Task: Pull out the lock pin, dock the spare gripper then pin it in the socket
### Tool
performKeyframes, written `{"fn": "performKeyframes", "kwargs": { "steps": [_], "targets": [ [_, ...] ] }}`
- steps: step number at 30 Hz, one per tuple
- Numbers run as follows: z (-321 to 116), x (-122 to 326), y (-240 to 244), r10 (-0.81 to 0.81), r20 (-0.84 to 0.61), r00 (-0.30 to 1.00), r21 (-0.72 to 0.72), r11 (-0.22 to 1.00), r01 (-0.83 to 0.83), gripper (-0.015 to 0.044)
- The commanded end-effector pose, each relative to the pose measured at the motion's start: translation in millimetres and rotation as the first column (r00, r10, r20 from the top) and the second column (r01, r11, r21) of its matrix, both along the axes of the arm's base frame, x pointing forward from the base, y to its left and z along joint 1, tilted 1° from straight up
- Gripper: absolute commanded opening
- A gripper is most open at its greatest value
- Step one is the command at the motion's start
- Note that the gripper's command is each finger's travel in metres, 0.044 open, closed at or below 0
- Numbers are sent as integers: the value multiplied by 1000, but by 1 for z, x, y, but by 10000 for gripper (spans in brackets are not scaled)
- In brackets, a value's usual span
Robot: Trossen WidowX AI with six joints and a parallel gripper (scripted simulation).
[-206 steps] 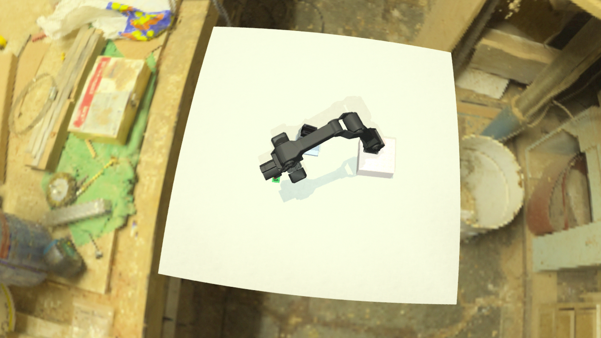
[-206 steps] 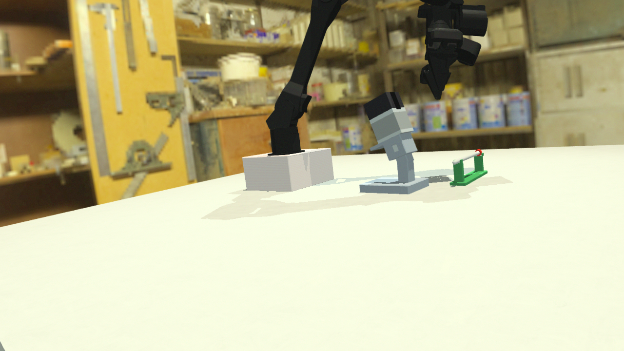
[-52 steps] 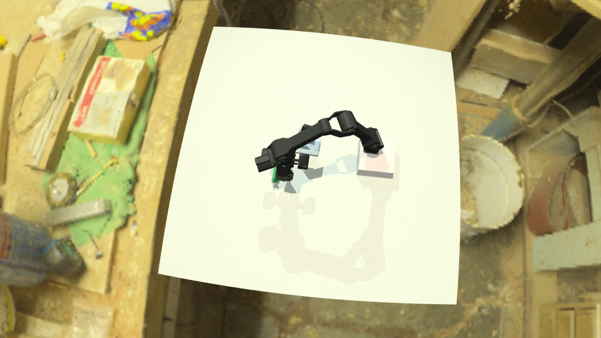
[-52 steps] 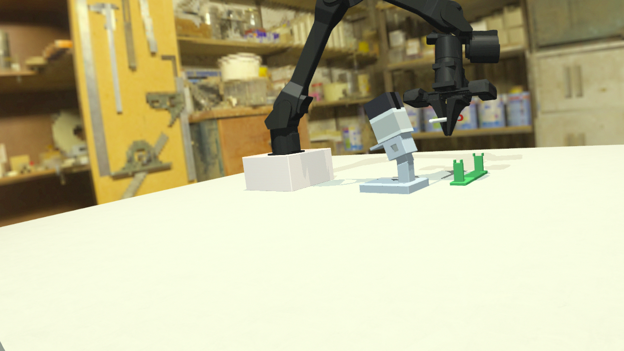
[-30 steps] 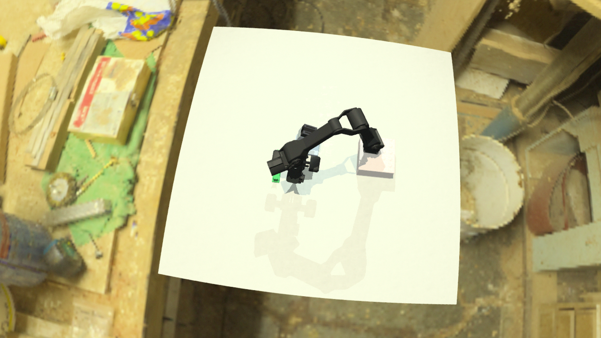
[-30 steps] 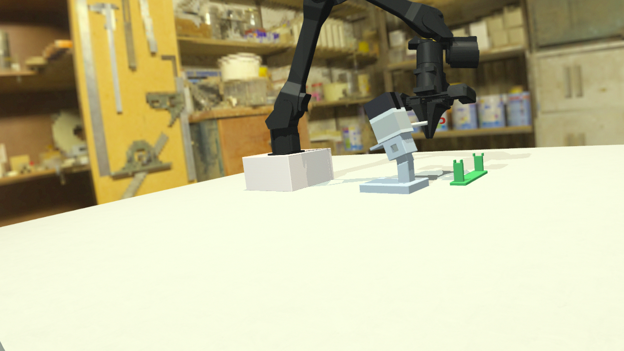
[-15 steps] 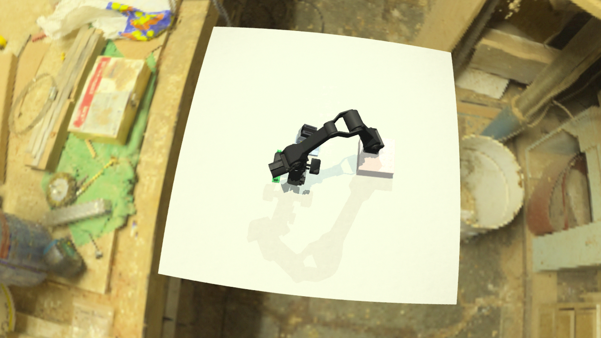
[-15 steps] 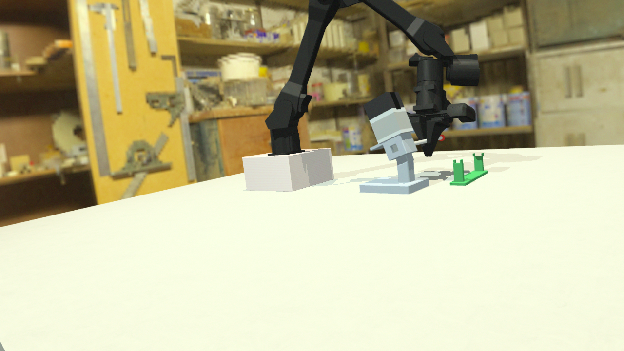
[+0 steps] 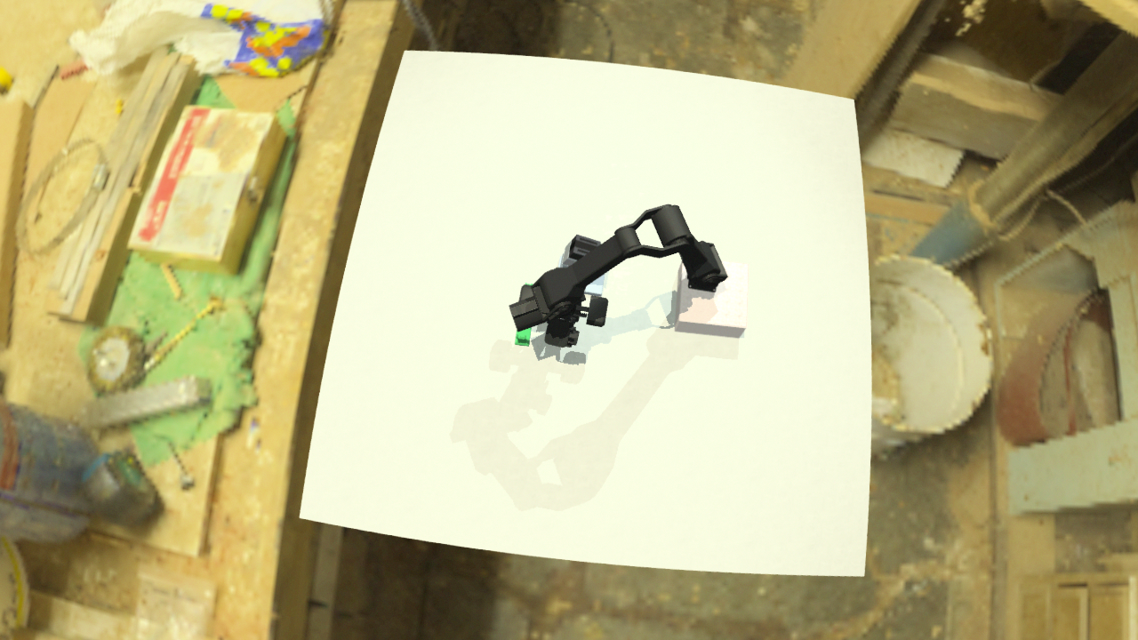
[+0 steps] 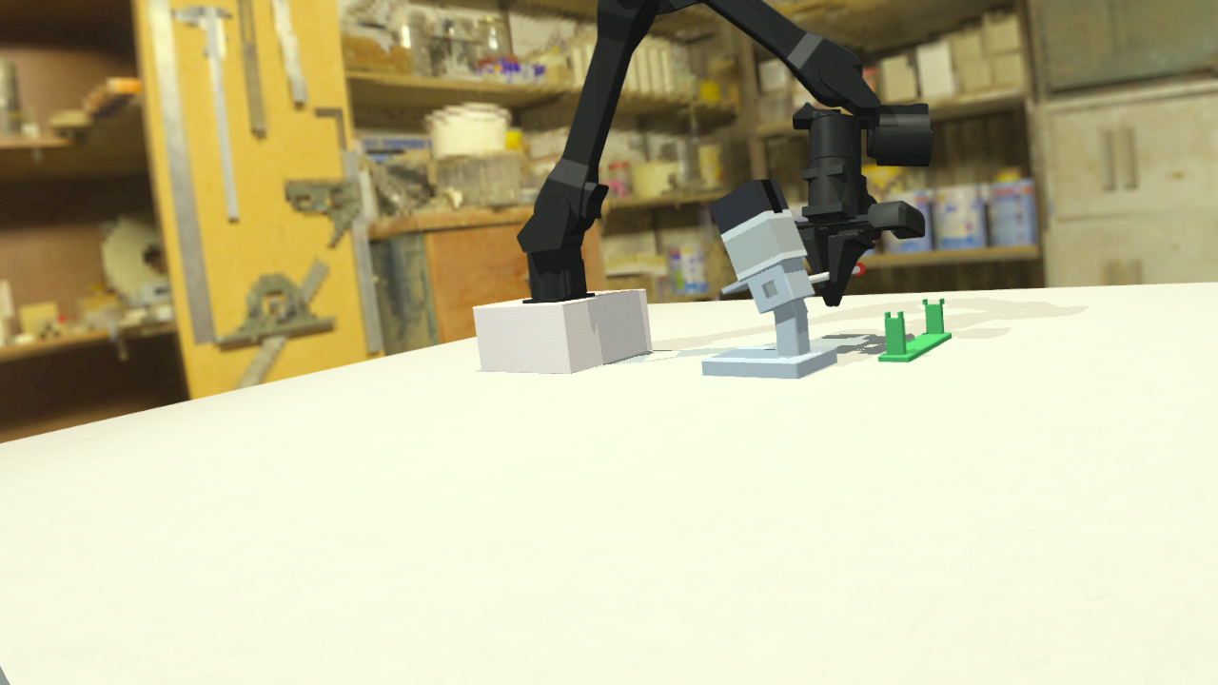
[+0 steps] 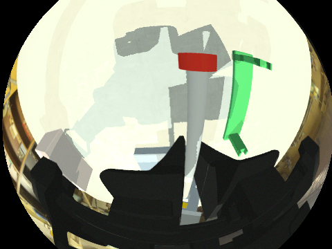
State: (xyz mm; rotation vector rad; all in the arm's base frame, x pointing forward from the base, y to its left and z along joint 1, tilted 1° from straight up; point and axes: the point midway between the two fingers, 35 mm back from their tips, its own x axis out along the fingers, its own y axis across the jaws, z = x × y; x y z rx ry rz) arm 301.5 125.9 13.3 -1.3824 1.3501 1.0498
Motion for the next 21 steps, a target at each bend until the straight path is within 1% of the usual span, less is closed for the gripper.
{"fn": "performKeyframes", "kwargs": {
  "steps": [1, 21],
  "targets": [
    [0, 0, -4, 1, -1, 1000, -1, 1000, -1, 0],
    [0, 2, -14, 1, 0, 1000, -1, 1000, -1, 0]
  ]
}}
